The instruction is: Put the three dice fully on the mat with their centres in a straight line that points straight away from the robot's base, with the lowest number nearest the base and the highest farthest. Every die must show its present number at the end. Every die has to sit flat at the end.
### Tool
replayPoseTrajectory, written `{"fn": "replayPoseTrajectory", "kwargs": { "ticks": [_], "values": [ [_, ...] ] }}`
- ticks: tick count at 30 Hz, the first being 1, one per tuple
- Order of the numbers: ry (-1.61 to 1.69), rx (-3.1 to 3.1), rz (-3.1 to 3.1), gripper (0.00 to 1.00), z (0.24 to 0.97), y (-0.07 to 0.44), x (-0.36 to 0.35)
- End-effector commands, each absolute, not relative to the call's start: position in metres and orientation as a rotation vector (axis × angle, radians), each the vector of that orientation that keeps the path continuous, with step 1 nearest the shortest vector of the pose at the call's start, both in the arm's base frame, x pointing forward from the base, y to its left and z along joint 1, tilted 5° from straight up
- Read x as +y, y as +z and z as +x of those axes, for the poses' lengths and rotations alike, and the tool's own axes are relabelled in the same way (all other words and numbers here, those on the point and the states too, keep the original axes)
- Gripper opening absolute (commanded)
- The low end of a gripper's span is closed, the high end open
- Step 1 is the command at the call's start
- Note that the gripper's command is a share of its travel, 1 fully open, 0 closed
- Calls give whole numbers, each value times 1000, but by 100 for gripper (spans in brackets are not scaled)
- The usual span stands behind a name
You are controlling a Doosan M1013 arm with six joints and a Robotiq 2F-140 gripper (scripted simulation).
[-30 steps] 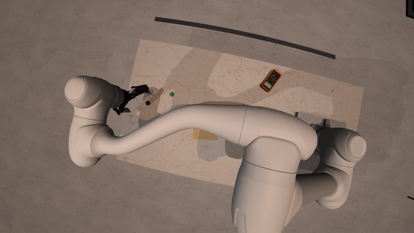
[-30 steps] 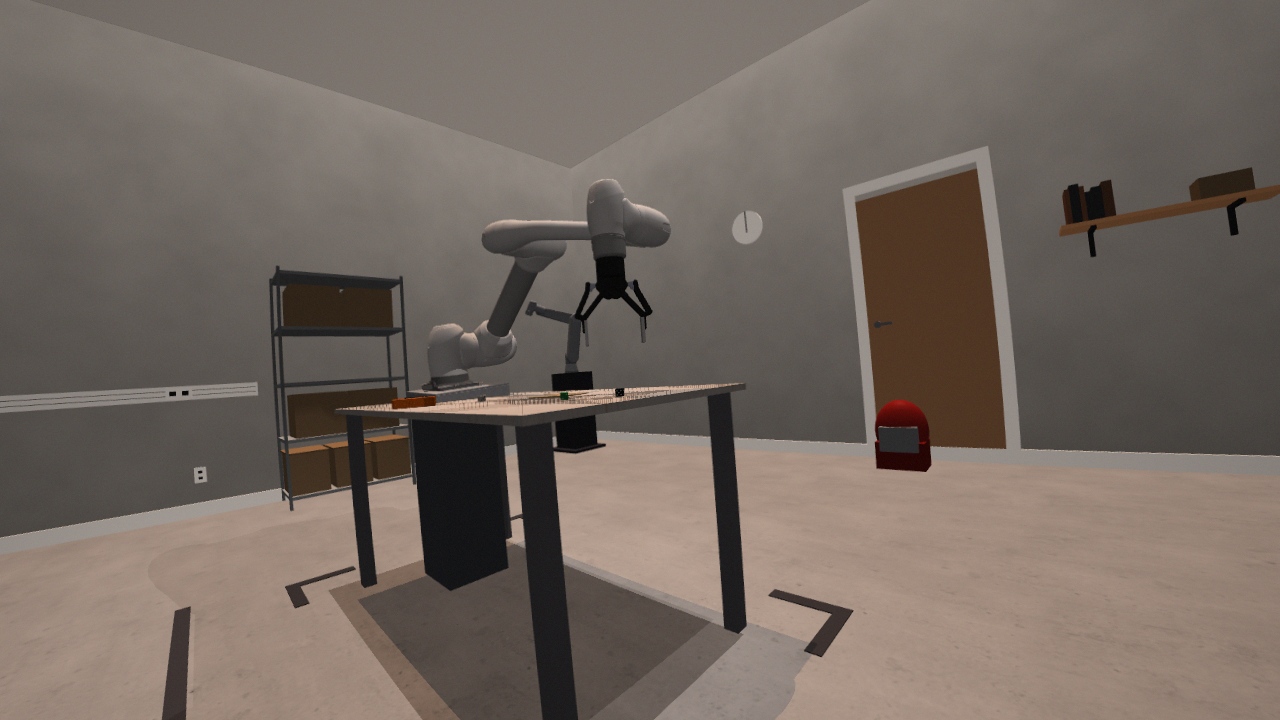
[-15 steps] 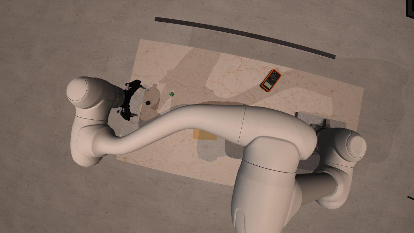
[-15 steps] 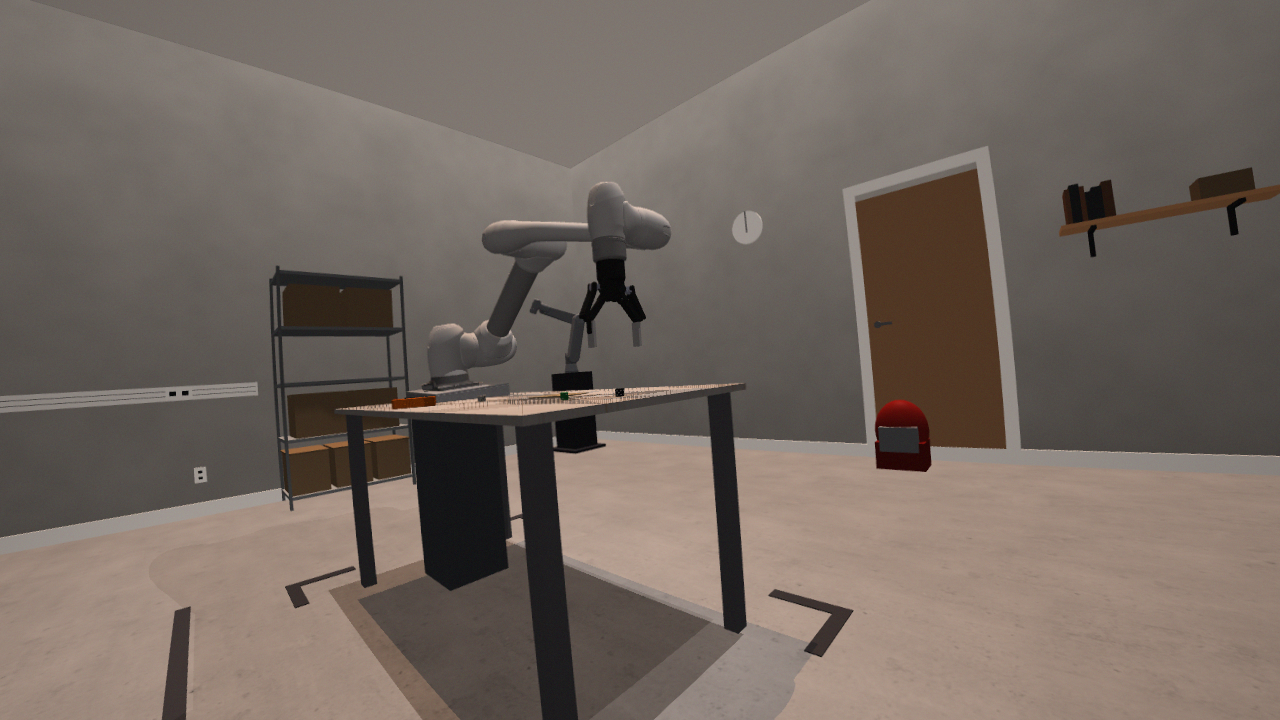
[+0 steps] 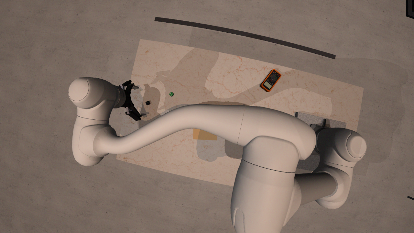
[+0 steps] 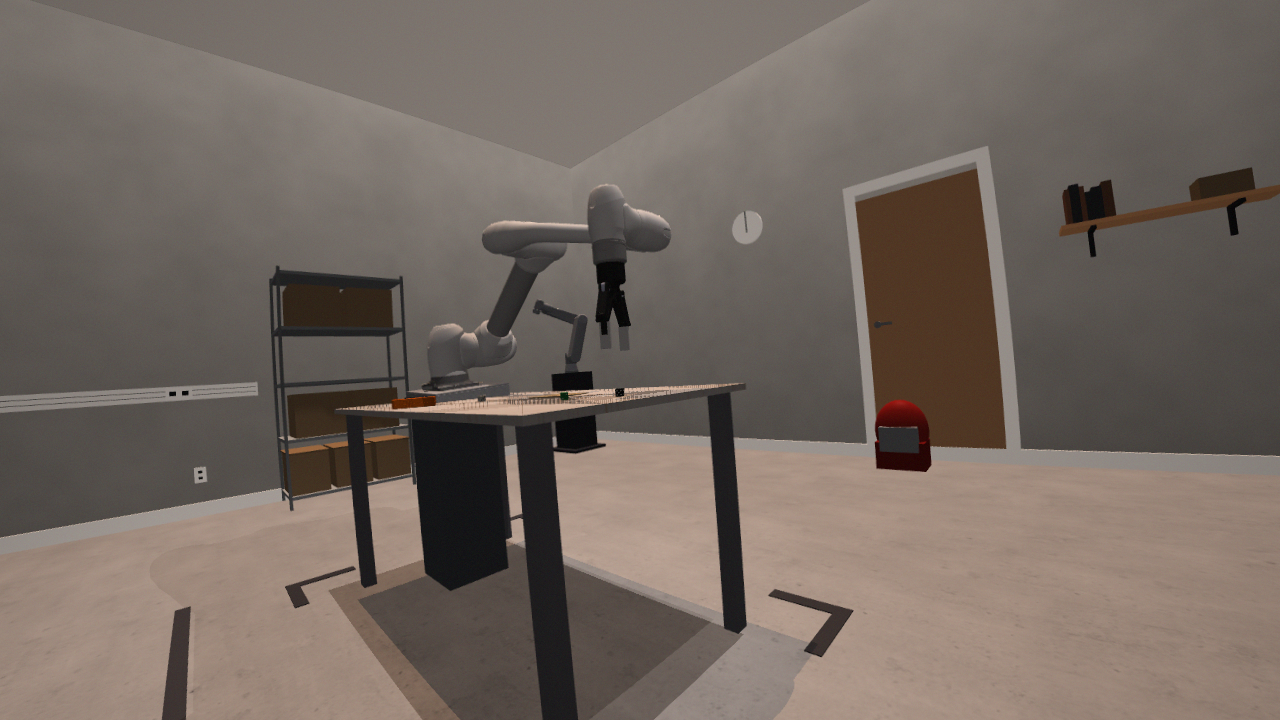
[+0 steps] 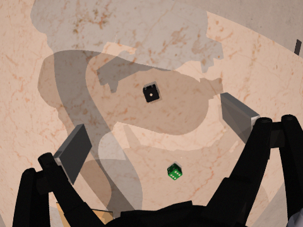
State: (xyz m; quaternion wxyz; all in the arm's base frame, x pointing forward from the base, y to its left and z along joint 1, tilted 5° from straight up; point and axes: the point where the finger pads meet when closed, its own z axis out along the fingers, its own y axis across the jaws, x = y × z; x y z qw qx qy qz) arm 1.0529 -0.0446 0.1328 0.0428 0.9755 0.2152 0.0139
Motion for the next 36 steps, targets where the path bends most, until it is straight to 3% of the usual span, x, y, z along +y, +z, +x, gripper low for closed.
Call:
{"fn": "replayPoseTrajectory", "kwargs": {
  "ticks": [1, 15, 36],
  "values": [
    [36, 916, 2917, 100, 1053, 133, -44],
    [6, 1565, 2624, 100, 1053, 127, -45],
    [-52, 2539, 1710, 100, 1054, 117, -45]
  ]
}}
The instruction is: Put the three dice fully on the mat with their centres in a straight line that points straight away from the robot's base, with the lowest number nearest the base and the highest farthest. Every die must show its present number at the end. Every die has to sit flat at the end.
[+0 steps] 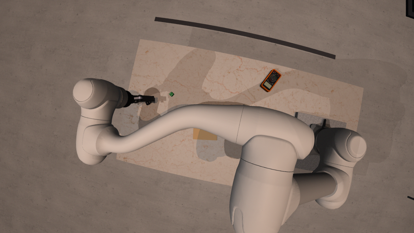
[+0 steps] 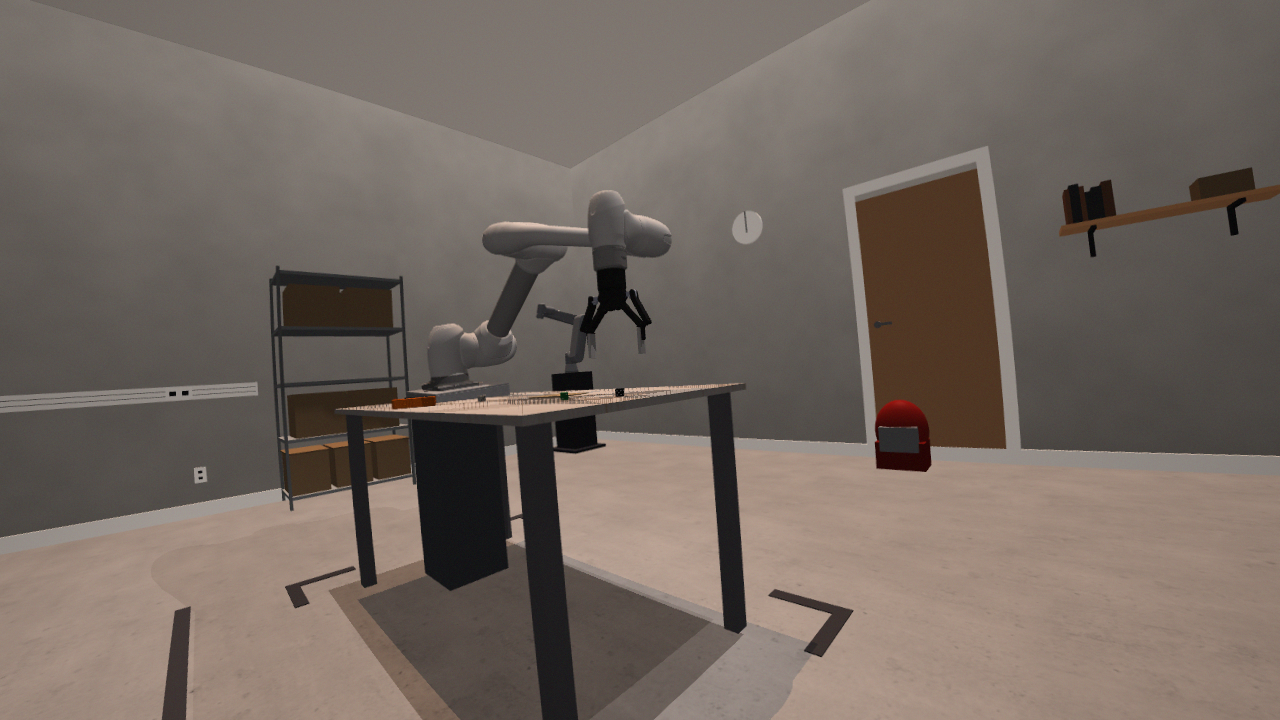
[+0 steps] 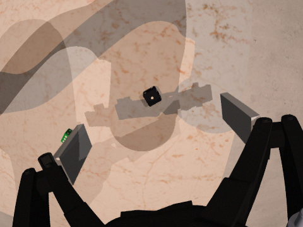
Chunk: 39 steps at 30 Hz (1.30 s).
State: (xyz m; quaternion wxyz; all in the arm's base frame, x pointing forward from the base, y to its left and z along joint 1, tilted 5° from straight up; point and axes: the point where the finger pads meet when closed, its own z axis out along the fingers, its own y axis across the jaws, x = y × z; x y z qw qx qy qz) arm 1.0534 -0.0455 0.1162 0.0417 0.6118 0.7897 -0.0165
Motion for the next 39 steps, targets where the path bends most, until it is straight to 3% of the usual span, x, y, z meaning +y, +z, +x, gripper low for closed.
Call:
{"fn": "replayPoseTrajectory", "kwargs": {
  "ticks": [1, 14, 15, 39],
  "values": [
    [-52, 2540, 1708, 100, 1054, 117, -45],
    [-62, 2681, 1483, 100, 1054, 114, -45],
    [-62, 2681, 1483, 29, 1054, 114, -45],
    [-62, 2681, 1483, 29, 1054, 114, -45]
  ]
}}
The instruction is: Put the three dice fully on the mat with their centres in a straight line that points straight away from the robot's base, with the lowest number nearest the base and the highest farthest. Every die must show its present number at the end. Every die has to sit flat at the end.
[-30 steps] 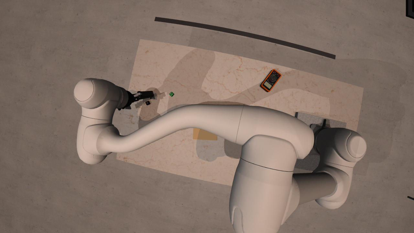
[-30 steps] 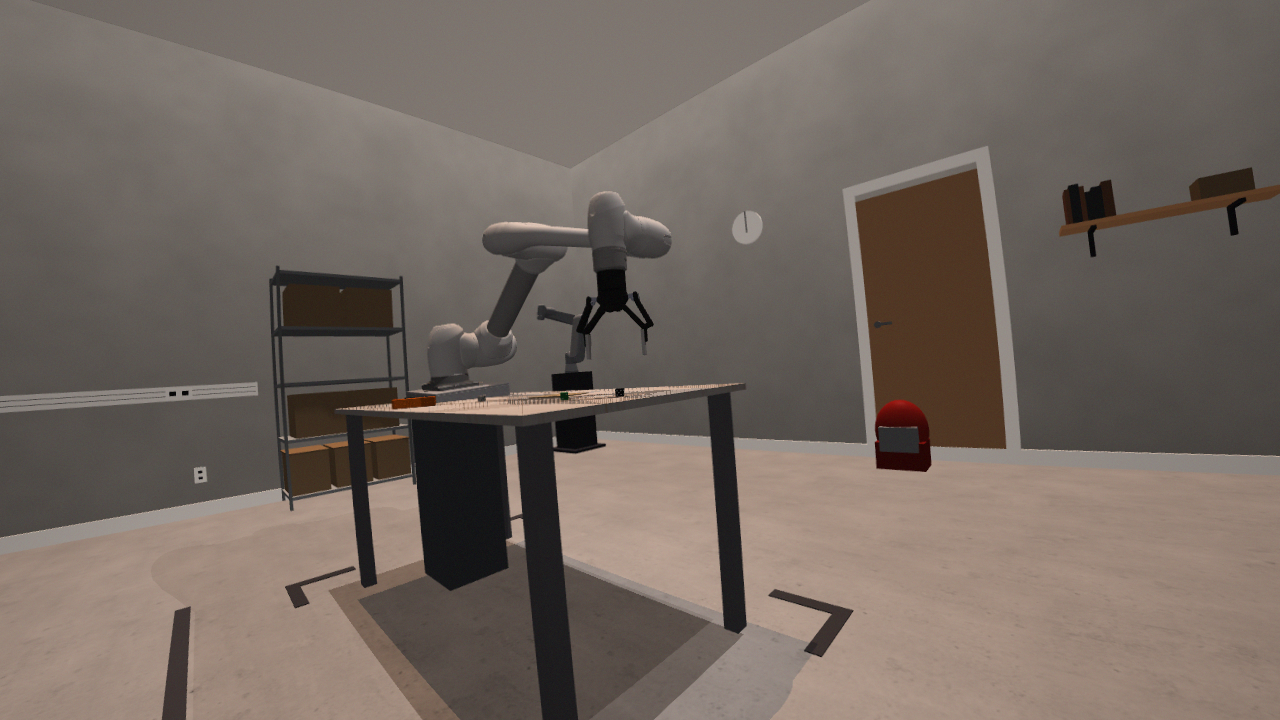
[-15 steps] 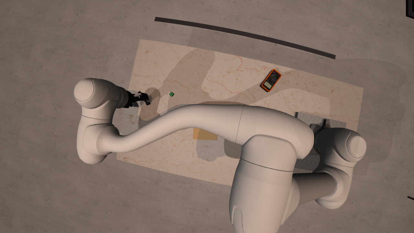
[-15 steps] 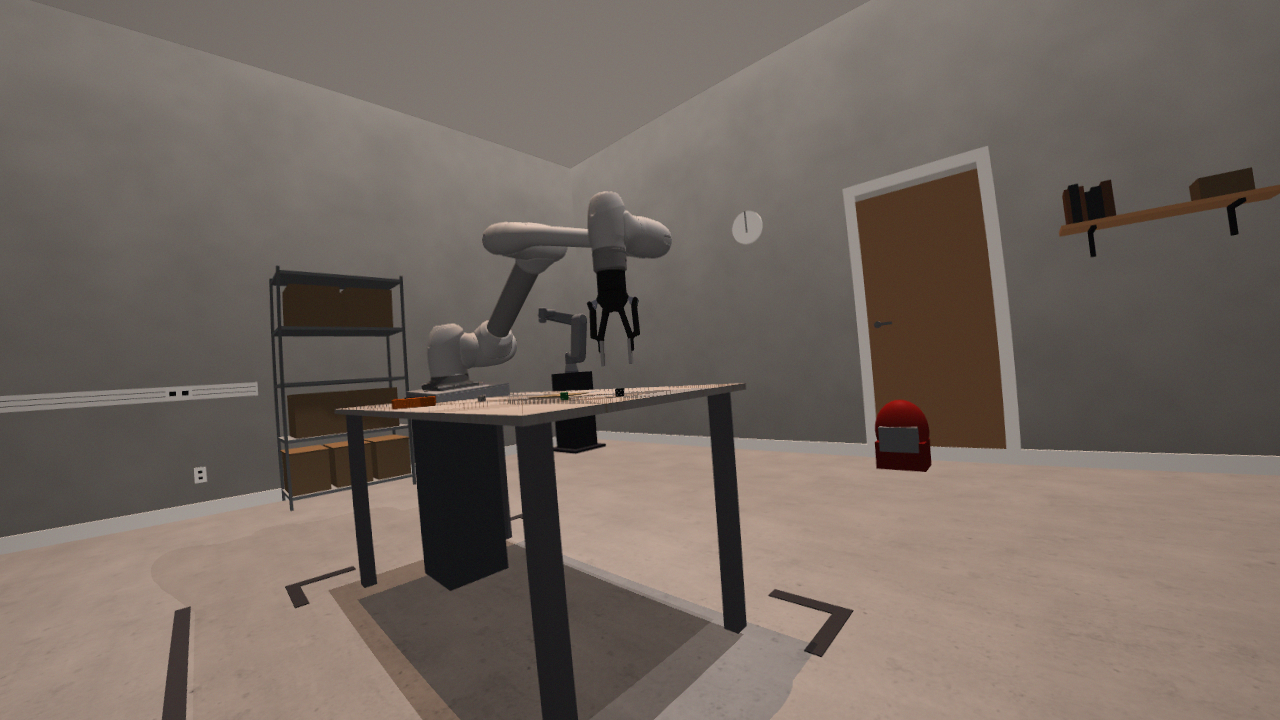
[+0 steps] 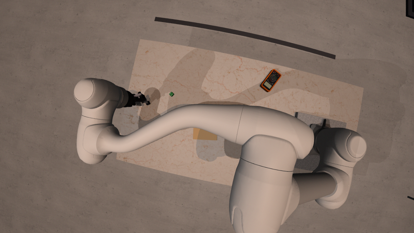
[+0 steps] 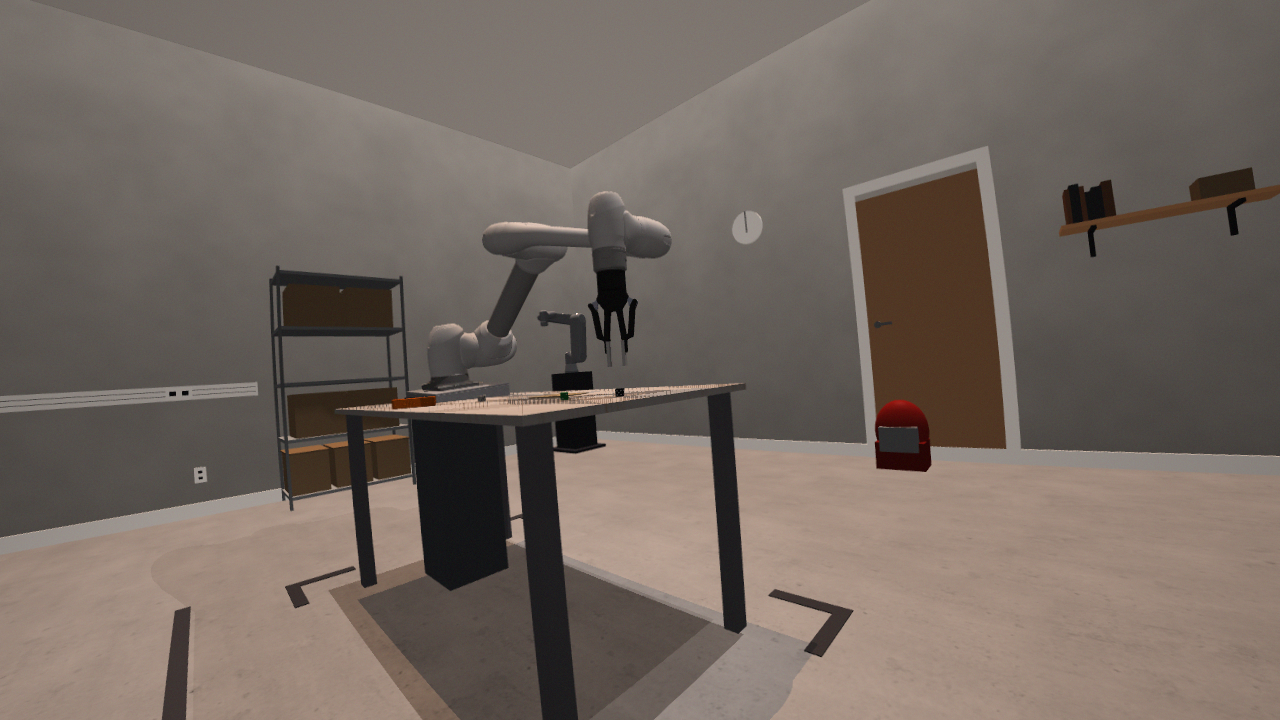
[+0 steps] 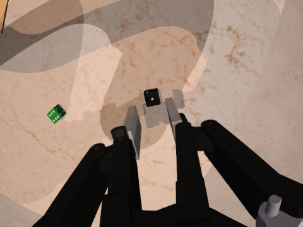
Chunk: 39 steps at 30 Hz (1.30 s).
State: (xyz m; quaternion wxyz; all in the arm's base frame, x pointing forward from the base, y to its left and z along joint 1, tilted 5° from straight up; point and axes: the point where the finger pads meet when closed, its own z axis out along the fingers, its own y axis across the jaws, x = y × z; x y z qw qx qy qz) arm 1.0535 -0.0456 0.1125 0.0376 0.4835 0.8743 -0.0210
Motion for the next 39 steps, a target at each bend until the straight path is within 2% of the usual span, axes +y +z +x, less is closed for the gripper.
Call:
{"fn": "replayPoseTrajectory", "kwargs": {
  "ticks": [1, 39],
  "values": [
    [-62, 2681, 1483, 29, 1054, 114, -45],
    [-62, 2682, 1482, 29, 1055, 92, -47]
  ]
}}
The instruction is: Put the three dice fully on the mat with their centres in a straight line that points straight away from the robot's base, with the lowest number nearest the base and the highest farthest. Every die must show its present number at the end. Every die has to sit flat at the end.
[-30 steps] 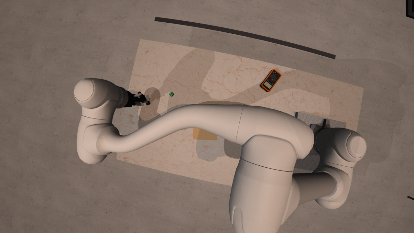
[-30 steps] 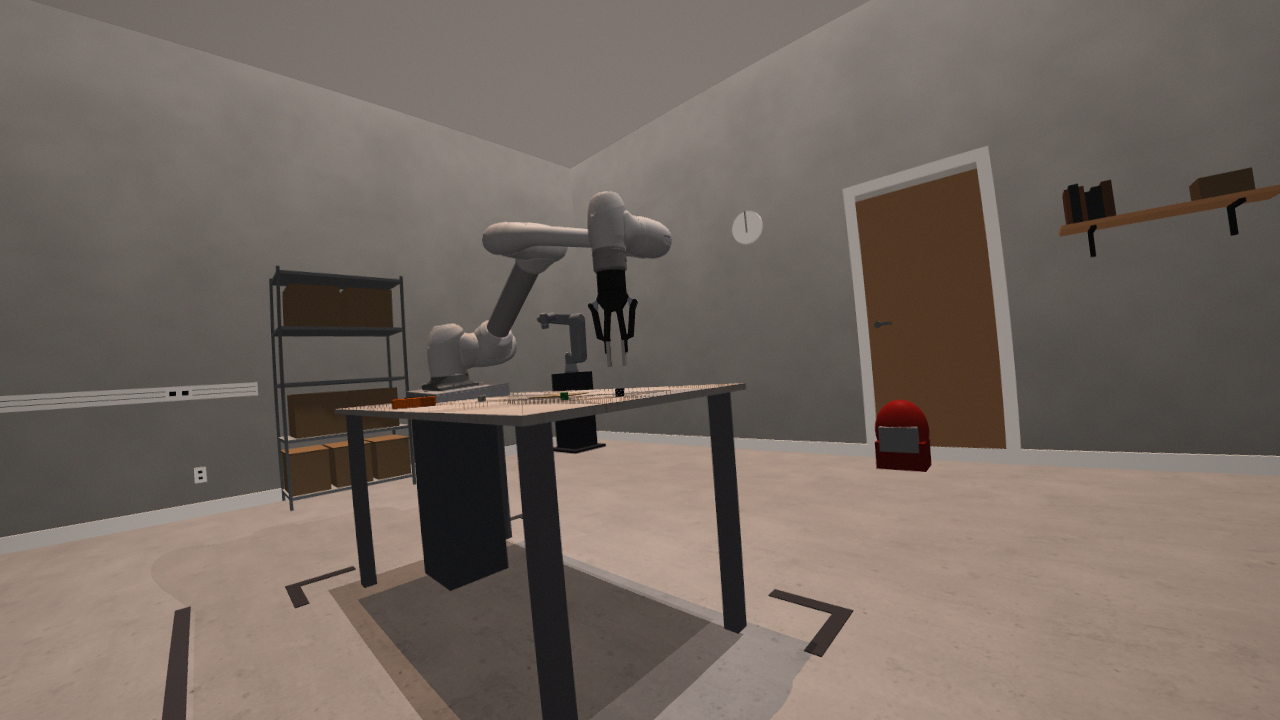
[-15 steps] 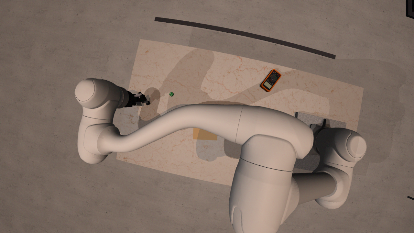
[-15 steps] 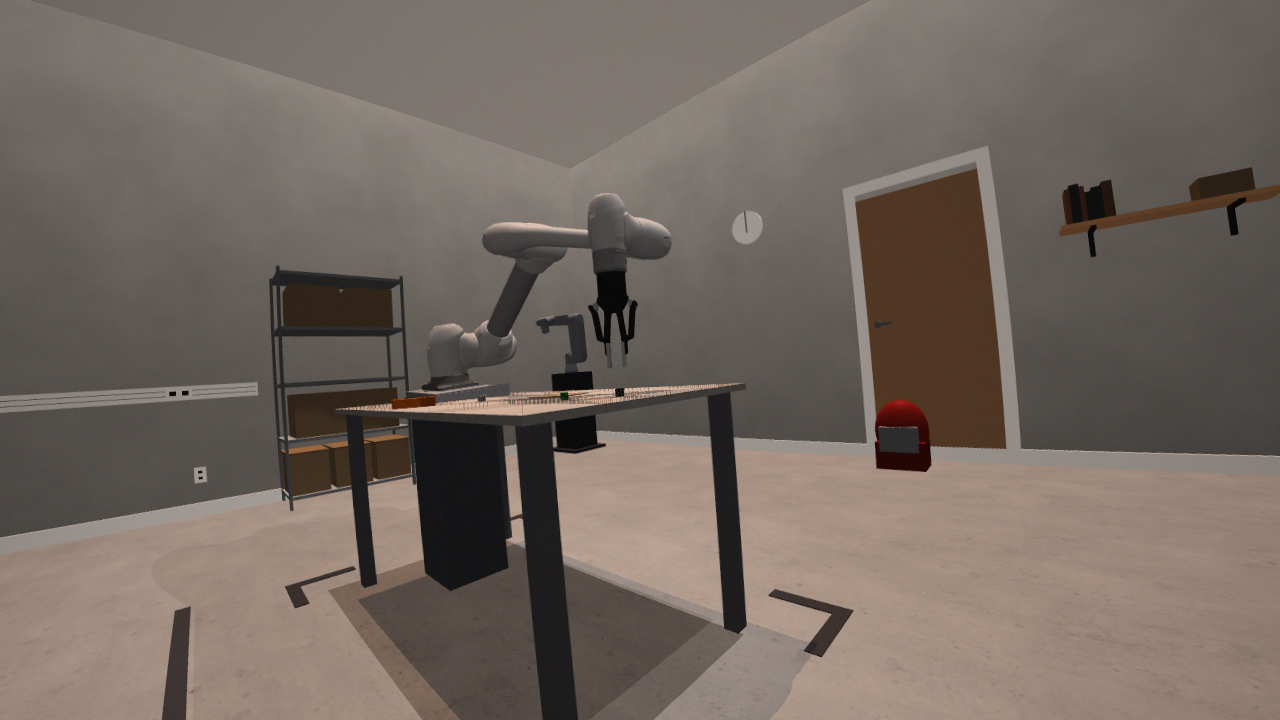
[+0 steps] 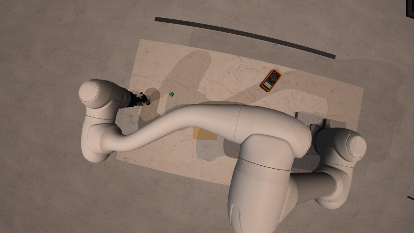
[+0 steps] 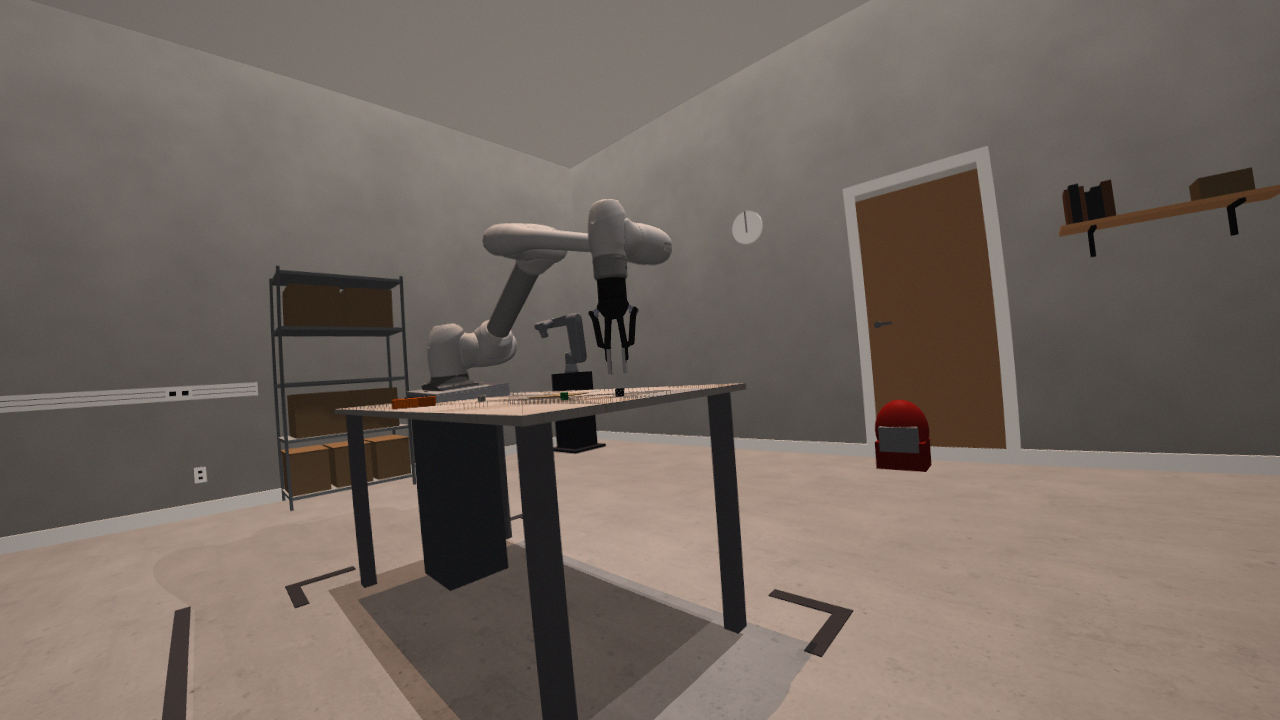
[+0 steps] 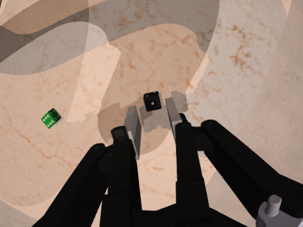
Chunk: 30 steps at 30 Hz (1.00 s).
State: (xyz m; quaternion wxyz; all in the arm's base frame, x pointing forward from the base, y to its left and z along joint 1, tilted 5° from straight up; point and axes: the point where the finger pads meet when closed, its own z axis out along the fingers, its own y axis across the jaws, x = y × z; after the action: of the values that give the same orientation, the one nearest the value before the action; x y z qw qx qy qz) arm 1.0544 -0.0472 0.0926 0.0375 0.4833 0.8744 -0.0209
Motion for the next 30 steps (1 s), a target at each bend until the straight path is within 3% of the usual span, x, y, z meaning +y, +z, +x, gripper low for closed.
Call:
{"fn": "replayPoseTrajectory", "kwargs": {
  "ticks": [1, 30],
  "values": [
    [-62, 2682, 1482, 29, 1055, 91, -47],
    [-62, 2682, 1482, 29, 1056, 63, -49]
  ]
}}
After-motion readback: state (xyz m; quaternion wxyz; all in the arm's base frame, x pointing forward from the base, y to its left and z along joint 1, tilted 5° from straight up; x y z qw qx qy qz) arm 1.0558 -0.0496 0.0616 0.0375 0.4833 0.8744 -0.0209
